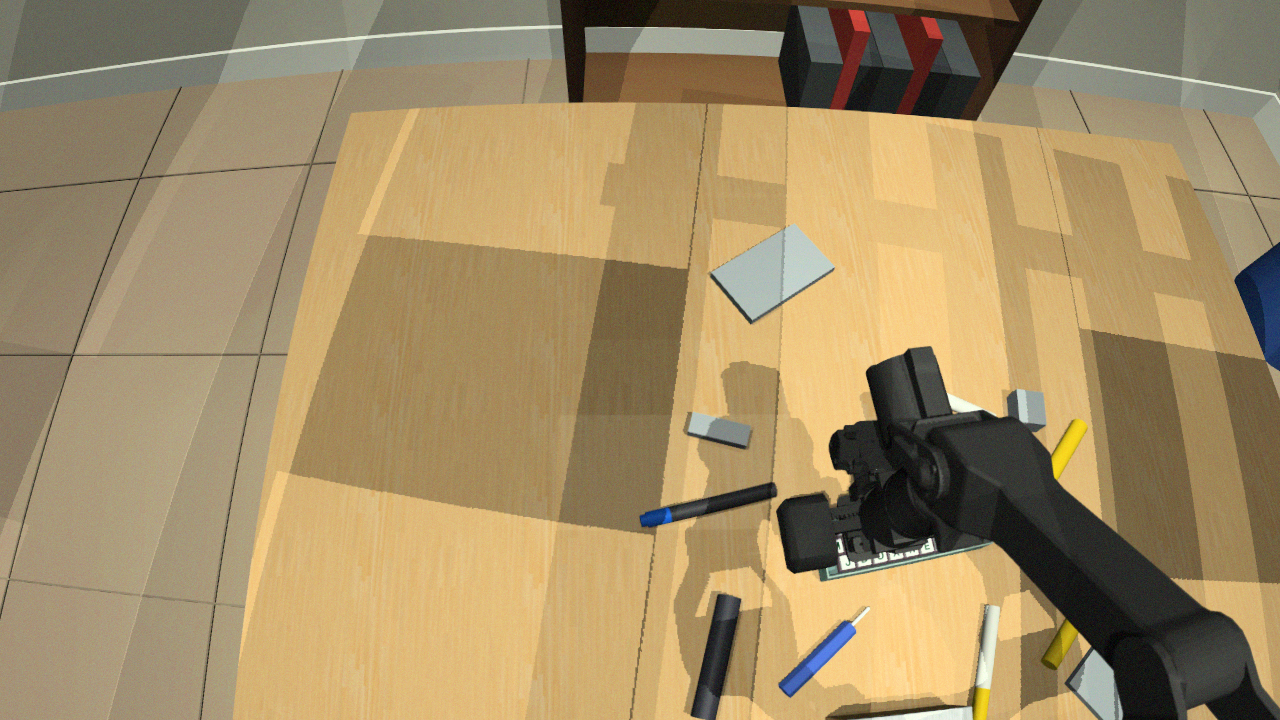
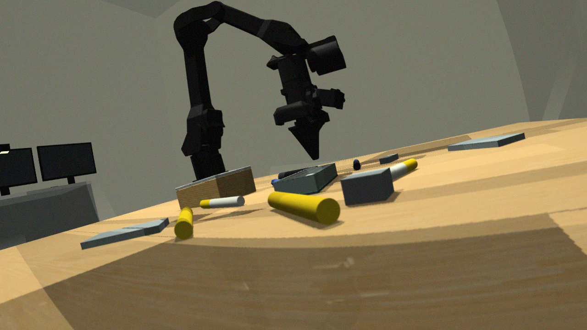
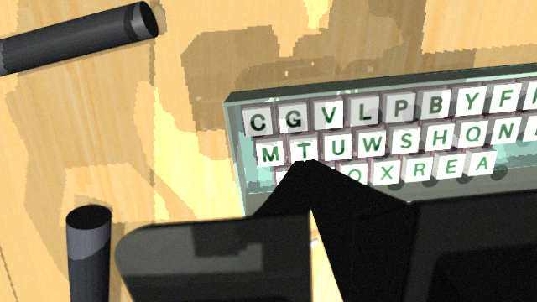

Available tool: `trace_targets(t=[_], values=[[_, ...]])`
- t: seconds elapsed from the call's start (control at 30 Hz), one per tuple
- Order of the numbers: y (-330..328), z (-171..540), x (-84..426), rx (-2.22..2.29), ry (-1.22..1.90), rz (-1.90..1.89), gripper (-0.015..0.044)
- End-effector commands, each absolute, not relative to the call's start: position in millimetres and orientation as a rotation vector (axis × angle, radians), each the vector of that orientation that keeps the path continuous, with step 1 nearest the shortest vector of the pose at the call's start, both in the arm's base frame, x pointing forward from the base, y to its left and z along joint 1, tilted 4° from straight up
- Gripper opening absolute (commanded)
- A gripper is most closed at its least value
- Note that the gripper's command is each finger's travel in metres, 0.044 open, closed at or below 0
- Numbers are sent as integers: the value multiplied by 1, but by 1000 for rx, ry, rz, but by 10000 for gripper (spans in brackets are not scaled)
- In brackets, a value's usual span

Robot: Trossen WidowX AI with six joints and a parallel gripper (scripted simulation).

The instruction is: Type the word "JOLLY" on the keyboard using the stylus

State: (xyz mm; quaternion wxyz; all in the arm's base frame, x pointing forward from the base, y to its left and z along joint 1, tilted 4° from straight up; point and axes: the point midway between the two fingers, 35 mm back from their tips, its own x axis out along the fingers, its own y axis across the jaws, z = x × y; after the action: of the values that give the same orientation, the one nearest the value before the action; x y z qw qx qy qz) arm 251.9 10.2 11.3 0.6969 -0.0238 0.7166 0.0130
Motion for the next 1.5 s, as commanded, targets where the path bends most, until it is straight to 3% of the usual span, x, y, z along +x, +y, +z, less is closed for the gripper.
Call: trace_targets(t=[0.0,0.3,0.73,0.93,1.33,1.47], values=[[10,10,250,-61,1614,30,0],[-49,12,254,-64,1614,26,0],[-53,12,254,-65,1614,26,0],[-110,13,257,-68,1614,23,0],[-110,13,256,-68,1614,22,0],[-90,14,229,-67,1616,24,0]])
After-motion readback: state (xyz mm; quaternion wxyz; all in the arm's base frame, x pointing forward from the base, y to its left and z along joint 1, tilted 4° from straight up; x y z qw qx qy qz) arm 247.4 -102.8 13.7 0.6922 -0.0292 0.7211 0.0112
